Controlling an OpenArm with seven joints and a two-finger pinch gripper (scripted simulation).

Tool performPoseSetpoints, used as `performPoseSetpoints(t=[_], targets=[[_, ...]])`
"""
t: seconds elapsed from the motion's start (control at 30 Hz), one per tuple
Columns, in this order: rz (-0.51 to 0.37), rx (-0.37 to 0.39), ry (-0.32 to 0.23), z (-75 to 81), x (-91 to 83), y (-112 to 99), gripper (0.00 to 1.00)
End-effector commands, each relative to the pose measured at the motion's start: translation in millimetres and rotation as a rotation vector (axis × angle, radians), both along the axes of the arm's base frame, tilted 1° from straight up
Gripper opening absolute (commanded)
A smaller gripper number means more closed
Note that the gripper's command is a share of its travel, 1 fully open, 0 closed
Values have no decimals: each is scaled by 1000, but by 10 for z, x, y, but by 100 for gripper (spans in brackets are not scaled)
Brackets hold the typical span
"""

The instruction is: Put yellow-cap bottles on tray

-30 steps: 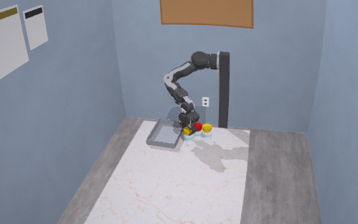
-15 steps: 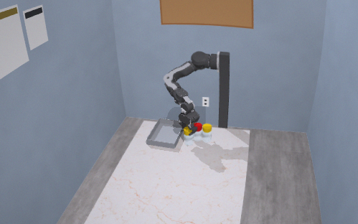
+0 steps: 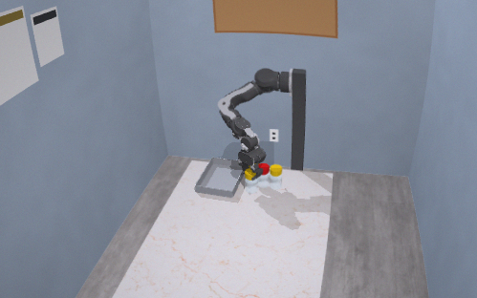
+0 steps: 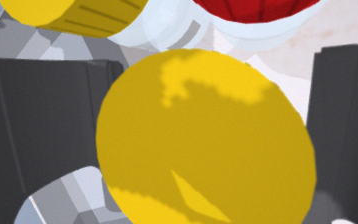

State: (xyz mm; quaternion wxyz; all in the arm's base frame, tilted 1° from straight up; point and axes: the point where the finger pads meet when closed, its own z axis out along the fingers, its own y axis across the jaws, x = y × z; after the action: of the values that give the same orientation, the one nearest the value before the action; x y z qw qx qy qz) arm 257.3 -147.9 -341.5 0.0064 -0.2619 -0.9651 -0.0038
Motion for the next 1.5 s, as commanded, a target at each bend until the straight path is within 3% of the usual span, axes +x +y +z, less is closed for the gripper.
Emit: performPoseSetpoints(t=[0.0,0.27,0.53,0.83,1.1,1.4,1.47], targets=[[-2,1,-4,66,17,0,0],[-1,2,-2,306,17,-3,0],[2,4,0,320,5,0,0],[-3,1,-6,600,20,-6,0],[0,4,-3,615,11,-2,0],[-4,0,-6,898,27,-12,0],[-4,0,-6,898,27,-12,0]])
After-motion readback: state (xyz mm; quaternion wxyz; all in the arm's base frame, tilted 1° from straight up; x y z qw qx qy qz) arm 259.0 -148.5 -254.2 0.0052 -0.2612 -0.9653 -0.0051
